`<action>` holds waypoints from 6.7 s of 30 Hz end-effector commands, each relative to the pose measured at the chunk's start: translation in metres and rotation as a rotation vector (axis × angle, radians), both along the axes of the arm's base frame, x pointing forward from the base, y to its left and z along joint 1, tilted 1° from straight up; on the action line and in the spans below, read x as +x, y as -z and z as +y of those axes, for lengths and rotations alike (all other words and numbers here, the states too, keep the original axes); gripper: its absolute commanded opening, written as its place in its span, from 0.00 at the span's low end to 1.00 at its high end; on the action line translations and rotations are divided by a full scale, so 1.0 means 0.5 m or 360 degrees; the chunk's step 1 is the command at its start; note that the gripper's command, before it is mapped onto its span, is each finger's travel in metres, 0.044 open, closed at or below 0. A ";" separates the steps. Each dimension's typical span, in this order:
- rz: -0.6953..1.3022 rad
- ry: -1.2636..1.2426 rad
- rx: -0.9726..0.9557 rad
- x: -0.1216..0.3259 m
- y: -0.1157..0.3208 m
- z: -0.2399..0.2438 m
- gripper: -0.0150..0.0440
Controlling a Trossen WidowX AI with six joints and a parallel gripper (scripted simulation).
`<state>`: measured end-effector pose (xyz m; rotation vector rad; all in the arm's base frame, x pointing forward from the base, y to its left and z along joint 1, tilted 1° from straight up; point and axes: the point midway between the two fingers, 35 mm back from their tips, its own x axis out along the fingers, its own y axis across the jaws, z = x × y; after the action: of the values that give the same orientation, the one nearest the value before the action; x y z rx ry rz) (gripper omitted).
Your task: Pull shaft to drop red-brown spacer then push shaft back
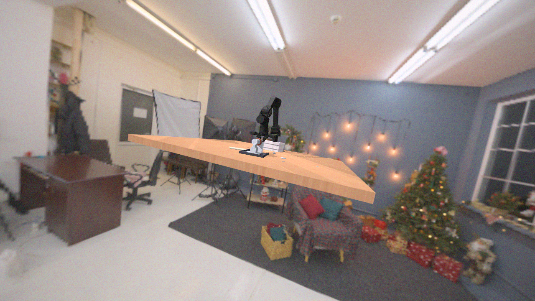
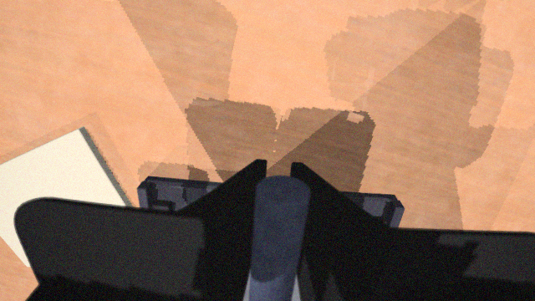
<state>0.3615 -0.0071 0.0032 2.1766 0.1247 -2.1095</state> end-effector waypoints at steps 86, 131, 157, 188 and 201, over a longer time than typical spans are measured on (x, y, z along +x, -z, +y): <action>0.0005 -0.0003 -0.0004 -0.021 0.001 -0.003 0.25; 0.0006 -0.0003 -0.0004 -0.031 0.002 -0.005 0.25; 0.0006 -0.0003 -0.0004 -0.037 0.002 -0.006 0.25; 0.0007 -0.0003 -0.0004 -0.044 0.003 -0.007 0.25; 0.0007 -0.0003 -0.0004 -0.047 0.003 -0.007 0.25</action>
<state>0.3398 -0.0102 0.0020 2.1756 0.1251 -2.1093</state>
